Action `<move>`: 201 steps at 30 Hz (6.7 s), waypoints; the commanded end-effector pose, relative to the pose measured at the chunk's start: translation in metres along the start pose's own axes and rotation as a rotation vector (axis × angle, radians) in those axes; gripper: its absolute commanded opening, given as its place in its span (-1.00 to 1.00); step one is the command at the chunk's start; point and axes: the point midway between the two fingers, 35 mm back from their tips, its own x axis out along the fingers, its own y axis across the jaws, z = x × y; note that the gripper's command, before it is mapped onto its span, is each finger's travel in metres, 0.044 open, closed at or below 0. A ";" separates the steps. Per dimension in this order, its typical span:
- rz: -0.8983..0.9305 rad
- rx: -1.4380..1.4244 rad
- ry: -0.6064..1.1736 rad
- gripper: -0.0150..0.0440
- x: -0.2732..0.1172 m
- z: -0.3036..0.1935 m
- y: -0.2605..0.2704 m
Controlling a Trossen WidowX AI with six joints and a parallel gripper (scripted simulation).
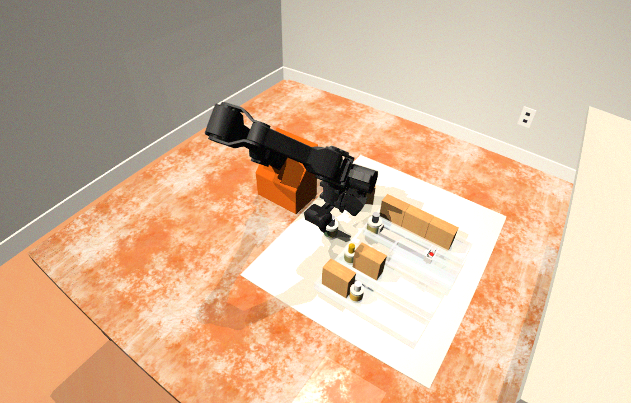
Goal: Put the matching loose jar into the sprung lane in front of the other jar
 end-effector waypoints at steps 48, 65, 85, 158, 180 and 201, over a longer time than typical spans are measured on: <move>0.003 -0.017 0.010 -0.49 -0.038 0.000 0.003; -0.005 -0.009 0.011 -0.49 -0.066 0.008 0.016; -0.004 0.016 0.009 -0.49 -0.022 0.047 0.080; -0.004 0.017 0.008 -0.49 0.003 0.071 0.081; -0.004 0.017 0.008 -0.49 0.003 0.080 0.080; -0.005 0.018 0.007 -0.49 0.002 0.088 0.080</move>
